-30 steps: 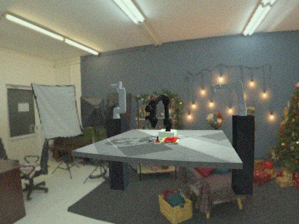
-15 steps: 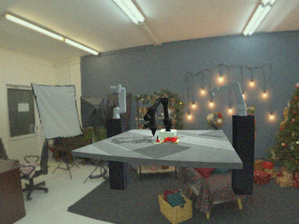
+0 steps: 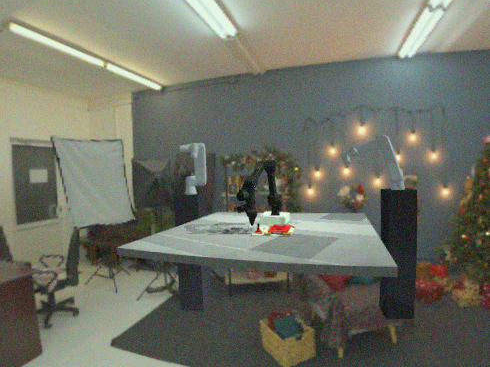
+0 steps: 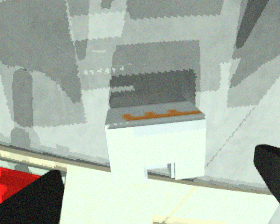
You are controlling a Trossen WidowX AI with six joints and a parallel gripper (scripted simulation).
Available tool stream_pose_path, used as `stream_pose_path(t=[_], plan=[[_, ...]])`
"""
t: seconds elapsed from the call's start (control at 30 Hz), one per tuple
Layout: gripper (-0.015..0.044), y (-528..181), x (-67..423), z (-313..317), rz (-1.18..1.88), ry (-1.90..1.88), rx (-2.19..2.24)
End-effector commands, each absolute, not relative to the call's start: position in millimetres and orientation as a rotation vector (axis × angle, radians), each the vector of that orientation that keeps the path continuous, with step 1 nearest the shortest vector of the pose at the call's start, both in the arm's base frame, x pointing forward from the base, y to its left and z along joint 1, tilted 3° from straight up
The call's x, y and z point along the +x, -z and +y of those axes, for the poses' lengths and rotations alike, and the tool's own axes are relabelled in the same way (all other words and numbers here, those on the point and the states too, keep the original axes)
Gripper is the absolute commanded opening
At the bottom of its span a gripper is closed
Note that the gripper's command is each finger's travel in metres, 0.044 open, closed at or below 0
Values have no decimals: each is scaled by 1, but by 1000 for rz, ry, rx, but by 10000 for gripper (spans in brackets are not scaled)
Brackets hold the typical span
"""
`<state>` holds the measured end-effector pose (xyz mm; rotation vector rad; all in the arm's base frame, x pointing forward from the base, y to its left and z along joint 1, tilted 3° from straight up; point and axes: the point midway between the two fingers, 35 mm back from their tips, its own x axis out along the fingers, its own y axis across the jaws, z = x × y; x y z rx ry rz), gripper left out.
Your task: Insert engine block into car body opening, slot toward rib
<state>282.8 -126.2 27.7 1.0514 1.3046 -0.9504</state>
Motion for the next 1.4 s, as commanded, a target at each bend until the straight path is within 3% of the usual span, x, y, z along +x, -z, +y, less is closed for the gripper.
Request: stream_pose_path(t=[0.0, 0.57, 0.83, 1.07, 1.3, 1.37], plan=[[440, -23, 283, -127, 1301, 957, 1053], [440, 2, 284, -125, 1301, 957, 1053], [230, 2, 284, -125, 1301, 957, 1053], [183, 2, 284, -125, 1301, 957, 1053], [0, -11, 285, -126, 1301, 957, 1053], [0, -17, 285, -127, 1301, 957, 1053]])
